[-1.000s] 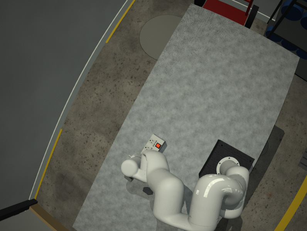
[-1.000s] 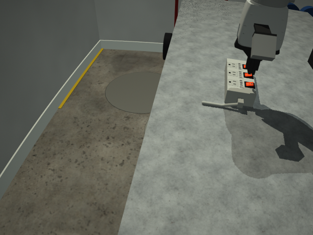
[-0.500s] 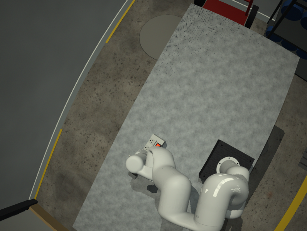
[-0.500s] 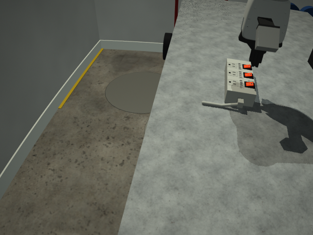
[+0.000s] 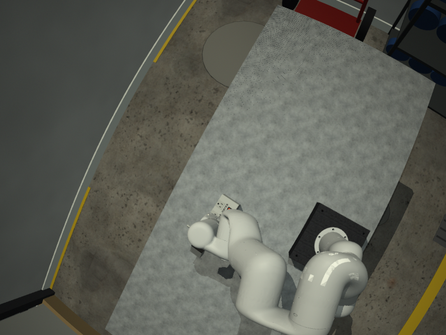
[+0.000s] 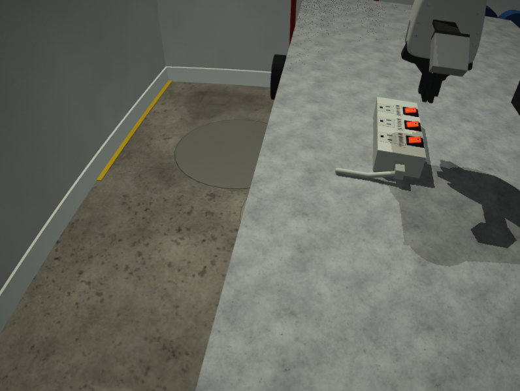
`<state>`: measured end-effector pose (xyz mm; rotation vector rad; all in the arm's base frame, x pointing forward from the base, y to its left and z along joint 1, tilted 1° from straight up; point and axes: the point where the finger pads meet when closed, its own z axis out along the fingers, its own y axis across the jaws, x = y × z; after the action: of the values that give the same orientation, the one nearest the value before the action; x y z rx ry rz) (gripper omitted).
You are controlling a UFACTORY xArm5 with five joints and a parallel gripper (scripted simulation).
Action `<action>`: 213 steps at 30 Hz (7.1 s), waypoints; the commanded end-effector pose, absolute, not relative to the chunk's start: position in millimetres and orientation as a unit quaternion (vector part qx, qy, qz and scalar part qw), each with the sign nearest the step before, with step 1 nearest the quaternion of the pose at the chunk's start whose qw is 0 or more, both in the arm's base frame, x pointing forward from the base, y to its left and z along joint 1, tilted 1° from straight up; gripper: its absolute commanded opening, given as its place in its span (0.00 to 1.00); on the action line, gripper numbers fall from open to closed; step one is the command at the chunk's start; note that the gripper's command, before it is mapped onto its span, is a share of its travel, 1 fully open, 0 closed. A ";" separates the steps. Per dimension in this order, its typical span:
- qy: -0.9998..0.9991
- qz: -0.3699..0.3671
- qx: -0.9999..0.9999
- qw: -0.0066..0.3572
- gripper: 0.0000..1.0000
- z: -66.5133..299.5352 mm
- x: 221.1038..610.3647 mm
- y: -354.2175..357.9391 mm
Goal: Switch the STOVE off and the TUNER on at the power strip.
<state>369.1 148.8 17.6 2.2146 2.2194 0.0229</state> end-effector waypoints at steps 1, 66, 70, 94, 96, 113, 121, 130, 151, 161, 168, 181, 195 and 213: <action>0.708 0.009 0.706 0.004 0.00 18.7 370.2 149.1; 0.708 0.009 0.706 0.004 0.00 -17.9 370.6 149.5; 0.708 0.009 0.706 0.004 0.00 -21.1 370.7 149.5; 0.708 0.009 0.706 0.004 0.00 -24.7 370.8 149.5; 0.708 0.009 0.706 0.004 0.00 -24.7 370.8 149.5; 0.708 0.009 0.706 0.004 0.00 -24.7 370.8 149.5; 0.708 0.009 0.706 0.004 0.00 -24.7 370.8 149.5; 0.708 0.009 0.706 0.004 0.00 -24.7 370.8 149.5; 0.708 0.009 0.706 0.004 0.00 -24.7 370.8 149.5; 0.708 0.009 0.706 0.004 0.00 -24.7 370.8 149.5; 0.708 0.009 0.706 0.004 0.00 -24.7 370.8 149.5; 0.708 0.009 0.706 0.004 0.00 -24.7 370.8 149.5; 0.708 0.009 0.706 0.004 0.00 -24.7 370.8 149.5; 0.708 0.009 0.706 0.004 0.00 -24.7 370.8 149.5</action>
<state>369.6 149.0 -25.7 2.2146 2.2192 0.0231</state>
